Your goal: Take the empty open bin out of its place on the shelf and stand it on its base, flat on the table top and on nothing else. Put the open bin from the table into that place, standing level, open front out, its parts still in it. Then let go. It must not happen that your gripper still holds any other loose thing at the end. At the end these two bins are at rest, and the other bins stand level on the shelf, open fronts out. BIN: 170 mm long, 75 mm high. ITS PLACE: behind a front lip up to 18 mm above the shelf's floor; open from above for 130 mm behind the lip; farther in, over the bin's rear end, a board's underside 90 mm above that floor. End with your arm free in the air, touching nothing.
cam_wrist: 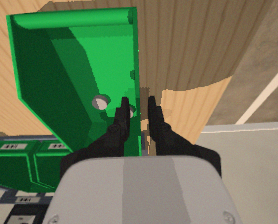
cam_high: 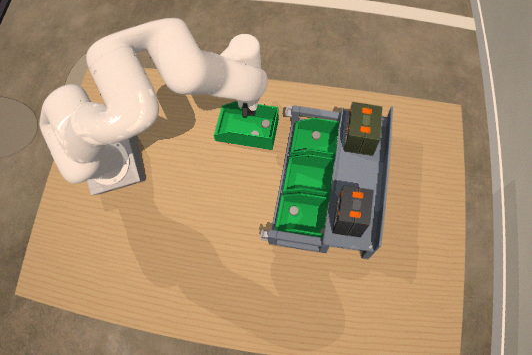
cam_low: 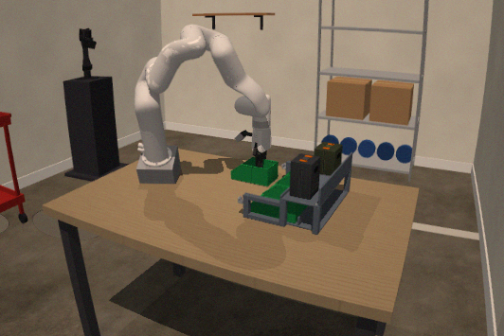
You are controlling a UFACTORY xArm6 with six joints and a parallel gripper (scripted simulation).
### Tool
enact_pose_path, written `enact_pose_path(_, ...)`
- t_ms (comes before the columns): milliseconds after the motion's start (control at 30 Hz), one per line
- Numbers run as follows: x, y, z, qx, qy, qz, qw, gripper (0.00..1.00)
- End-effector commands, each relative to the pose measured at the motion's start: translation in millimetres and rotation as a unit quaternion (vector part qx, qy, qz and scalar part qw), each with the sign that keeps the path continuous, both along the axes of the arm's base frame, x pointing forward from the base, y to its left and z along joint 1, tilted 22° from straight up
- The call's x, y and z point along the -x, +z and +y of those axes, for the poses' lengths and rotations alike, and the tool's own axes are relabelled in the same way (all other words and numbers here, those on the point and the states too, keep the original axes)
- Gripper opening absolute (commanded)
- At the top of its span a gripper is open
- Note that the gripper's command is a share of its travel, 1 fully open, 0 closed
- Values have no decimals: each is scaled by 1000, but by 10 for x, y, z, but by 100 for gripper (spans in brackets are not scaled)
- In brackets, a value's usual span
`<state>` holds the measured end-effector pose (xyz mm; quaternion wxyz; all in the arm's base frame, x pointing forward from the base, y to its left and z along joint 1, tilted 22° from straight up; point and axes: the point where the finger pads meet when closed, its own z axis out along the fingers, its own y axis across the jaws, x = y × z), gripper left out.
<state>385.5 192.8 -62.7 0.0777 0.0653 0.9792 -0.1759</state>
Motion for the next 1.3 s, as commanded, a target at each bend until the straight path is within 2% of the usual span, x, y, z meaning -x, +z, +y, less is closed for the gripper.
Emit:
enact_pose_path(0, -11, 13, 13, -1, 0, -1, 1000, 26)
enact_pose_path(567, -3, 74, 36, -1, 0, -2, 1000, 26)
enact_pose_path(1267, 30, 305, 124, -1, 0, -2, 1000, 26)
